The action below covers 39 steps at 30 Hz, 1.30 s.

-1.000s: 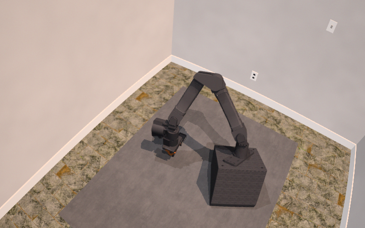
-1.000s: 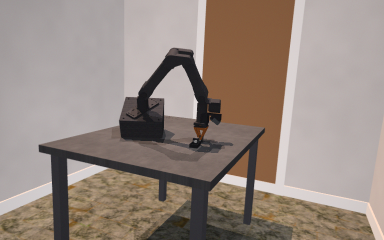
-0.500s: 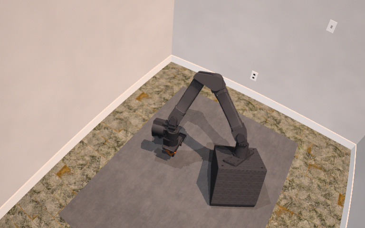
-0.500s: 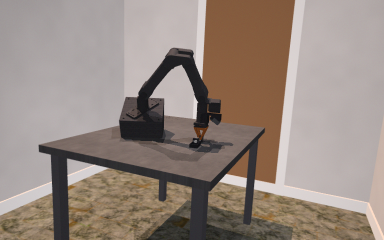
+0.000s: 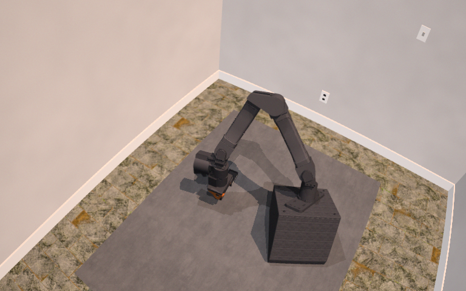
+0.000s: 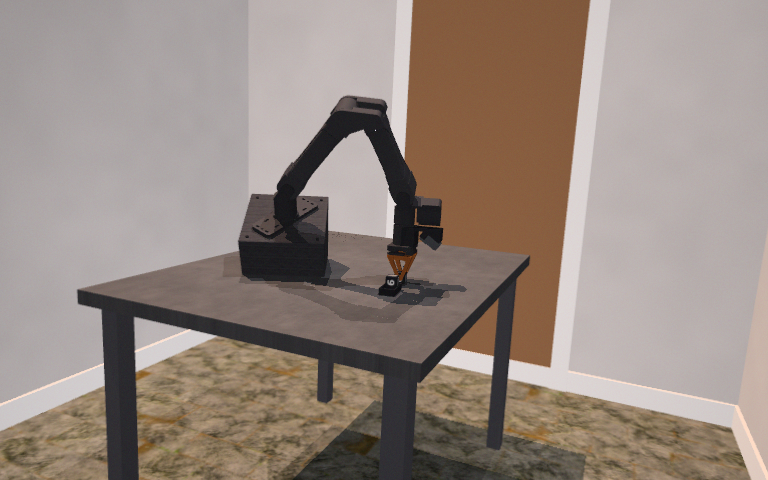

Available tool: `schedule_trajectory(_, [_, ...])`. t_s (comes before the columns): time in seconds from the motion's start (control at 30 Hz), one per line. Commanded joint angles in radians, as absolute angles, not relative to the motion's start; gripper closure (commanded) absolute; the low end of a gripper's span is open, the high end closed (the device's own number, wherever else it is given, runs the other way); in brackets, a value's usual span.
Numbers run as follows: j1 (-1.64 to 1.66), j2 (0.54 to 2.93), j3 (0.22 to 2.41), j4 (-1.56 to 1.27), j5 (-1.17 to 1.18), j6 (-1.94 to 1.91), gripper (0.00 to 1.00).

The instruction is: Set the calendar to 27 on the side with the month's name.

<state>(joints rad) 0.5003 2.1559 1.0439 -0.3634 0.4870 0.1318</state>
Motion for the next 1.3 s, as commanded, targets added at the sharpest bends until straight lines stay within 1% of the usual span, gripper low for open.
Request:
schedule_trajectory(0.0, [0.504, 2.151, 1.047, -0.362, 0.487, 0.129, 0.59])
schedule_trajectory(0.03, [0.504, 2.151, 1.047, -0.362, 0.487, 0.129, 0.59])
schedule_trajectory(0.07, [0.504, 2.151, 1.047, -0.362, 0.487, 0.129, 0.55])
schedule_trajectory(0.6, [0.511, 2.137, 1.048, -0.381, 0.488, 0.137, 0.55])
schedule_trajectory(1.27, [0.624, 1.954, 1.122, -0.698, 0.495, 0.266, 0.55])
